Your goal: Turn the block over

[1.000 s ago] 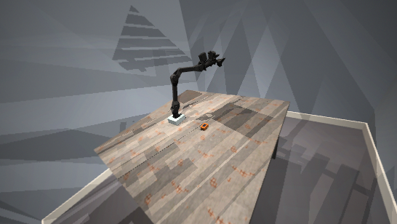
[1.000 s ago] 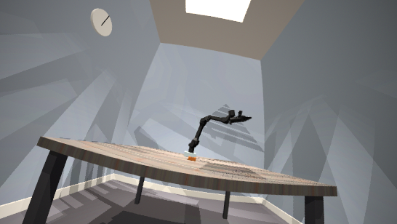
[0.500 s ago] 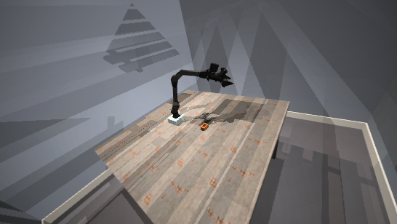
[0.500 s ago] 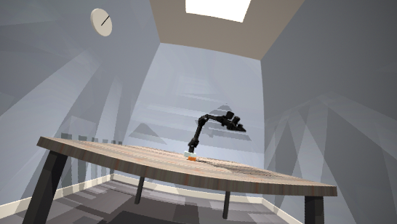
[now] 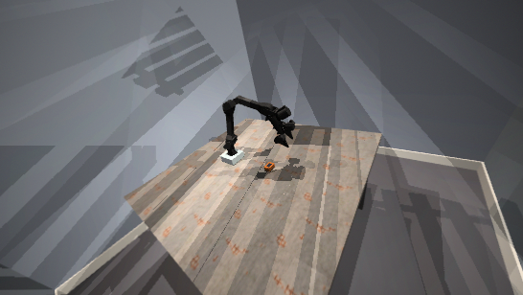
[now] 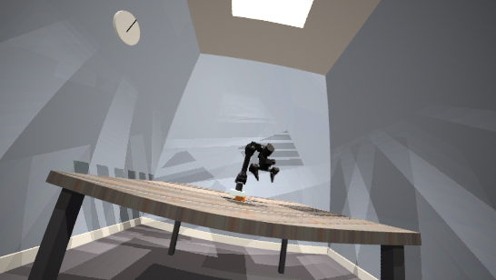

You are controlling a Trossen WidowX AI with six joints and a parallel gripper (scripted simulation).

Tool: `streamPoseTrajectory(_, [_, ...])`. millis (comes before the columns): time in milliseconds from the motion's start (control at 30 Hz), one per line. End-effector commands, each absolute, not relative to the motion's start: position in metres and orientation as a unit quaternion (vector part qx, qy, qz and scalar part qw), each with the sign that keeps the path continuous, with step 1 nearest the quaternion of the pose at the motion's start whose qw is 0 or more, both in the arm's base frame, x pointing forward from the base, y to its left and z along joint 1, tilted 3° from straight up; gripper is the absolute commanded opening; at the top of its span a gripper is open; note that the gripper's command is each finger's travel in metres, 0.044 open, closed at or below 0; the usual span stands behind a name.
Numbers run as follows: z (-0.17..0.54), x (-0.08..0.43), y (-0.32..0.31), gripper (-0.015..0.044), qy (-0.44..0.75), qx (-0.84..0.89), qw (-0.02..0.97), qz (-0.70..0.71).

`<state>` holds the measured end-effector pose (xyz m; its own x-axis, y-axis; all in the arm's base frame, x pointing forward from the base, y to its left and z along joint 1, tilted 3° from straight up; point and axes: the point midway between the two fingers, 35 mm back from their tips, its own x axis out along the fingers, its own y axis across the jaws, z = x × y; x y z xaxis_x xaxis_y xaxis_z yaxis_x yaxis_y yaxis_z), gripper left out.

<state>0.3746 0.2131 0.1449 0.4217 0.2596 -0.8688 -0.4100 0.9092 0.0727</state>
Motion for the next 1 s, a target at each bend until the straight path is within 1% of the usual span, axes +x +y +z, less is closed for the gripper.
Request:
streamPoseTrajectory(0, [0.120, 0.362, 0.167, 0.0440, 0.568, -0.075, 0.804, 0.159])
streamPoseTrajectory(167, [0.096, 0.331, 0.097, 0.0440, 0.662, -0.059, 0.741, 0.098])
streamPoseTrajectory(233, [0.092, 0.321, 0.082, 0.0440, 0.684, -0.052, 0.723, 0.086])
streamPoseTrajectory(367, [0.089, 0.320, 0.080, 0.0440, 0.687, -0.051, 0.720, 0.084])
streamPoseTrajectory(500, [0.056, 0.322, 0.077, 0.0440, 0.687, -0.051, 0.720, 0.084])
streamPoseTrajectory(967, [0.037, 0.321, 0.078, 0.0440, 0.687, -0.051, 0.720, 0.084])
